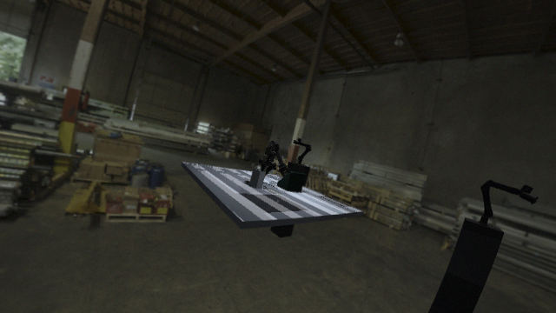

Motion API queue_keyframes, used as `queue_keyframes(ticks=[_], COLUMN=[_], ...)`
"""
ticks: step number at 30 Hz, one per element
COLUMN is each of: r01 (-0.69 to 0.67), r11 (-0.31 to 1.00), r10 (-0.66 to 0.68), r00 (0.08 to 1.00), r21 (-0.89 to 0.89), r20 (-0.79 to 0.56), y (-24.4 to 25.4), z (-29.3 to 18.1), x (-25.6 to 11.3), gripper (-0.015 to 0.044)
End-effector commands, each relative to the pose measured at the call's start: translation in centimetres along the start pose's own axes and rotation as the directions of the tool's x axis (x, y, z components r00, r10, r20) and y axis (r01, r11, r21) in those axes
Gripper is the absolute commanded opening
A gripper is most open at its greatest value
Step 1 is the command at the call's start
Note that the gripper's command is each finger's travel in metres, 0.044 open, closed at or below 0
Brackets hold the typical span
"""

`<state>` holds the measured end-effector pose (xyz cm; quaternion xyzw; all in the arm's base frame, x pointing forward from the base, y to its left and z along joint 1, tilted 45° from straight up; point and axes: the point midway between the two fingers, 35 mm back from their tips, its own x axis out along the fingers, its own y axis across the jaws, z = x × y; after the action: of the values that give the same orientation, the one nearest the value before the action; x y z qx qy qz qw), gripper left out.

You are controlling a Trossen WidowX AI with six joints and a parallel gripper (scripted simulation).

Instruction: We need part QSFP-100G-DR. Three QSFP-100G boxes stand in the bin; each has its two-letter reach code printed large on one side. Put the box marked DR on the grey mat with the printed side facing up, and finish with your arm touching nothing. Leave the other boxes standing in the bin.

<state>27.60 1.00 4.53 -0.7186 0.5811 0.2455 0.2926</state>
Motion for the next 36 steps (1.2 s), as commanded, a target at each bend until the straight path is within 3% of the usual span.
queue_keyframes(ticks=[1, 13, 21, 31, 36], r01=[-0.041, -0.167, -0.144, -0.154, -0.147], r11=[0.999, 0.986, 0.990, 0.988, 0.989], r10=[0.041, 0.167, 0.144, 0.154, 0.147], r00=[0.999, 0.986, 0.990, 0.988, 0.989], r21=[0.007, 0.008, 0.003, -0.003, -0.004], r20=[0.004, 0.005, 0.001, 0.001, -0.001], y=[-0.6, -2.4, -2.2, -2.6, -2.6], z=[0.0, -0.1, -0.1, -0.1, -0.1], x=[0.1, 0.5, 0.5, -2.5, -2.2], gripper=[0.0242, 0.0242, 0.0440, 0.0440, 0.0309])
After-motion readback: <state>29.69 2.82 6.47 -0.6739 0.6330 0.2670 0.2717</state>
